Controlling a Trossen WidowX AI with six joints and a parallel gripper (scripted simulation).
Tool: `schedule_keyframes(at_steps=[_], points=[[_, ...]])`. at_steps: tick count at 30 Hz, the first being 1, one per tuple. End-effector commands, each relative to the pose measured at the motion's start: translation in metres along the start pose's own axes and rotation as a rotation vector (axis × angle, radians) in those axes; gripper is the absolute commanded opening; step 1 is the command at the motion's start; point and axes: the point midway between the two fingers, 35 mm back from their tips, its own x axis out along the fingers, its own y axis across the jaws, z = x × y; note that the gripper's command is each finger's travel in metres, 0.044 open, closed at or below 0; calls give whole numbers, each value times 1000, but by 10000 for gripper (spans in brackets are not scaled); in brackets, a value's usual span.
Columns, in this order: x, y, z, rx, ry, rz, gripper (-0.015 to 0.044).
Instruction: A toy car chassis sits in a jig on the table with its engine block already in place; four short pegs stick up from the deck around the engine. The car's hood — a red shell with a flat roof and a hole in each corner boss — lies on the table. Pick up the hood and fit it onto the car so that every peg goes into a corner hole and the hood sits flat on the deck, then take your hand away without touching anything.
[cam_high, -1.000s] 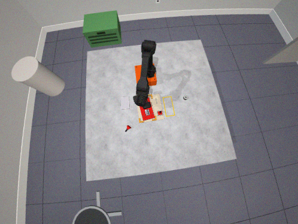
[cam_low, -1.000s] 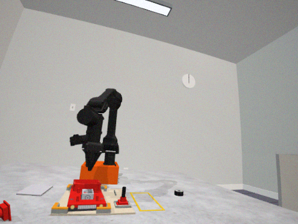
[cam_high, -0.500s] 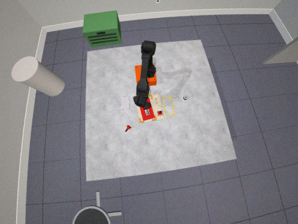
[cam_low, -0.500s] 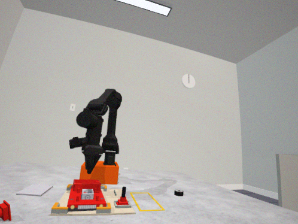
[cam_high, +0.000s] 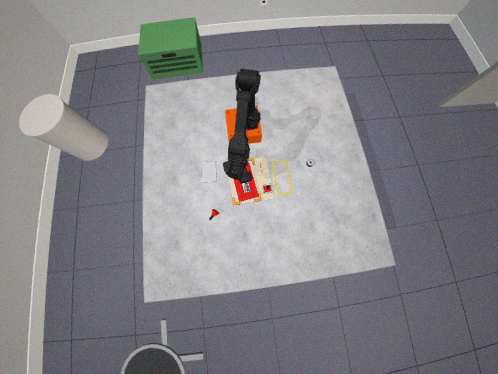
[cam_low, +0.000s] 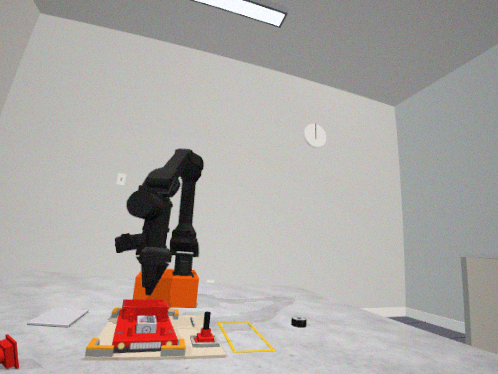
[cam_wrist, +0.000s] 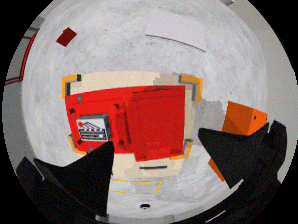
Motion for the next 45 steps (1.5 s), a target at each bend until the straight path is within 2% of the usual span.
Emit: schedule_keyframes(at_steps=[1,45], points=[[6,-2,-2,2,8,-7,440],[30,-5,-3,2,8,-8,440]])
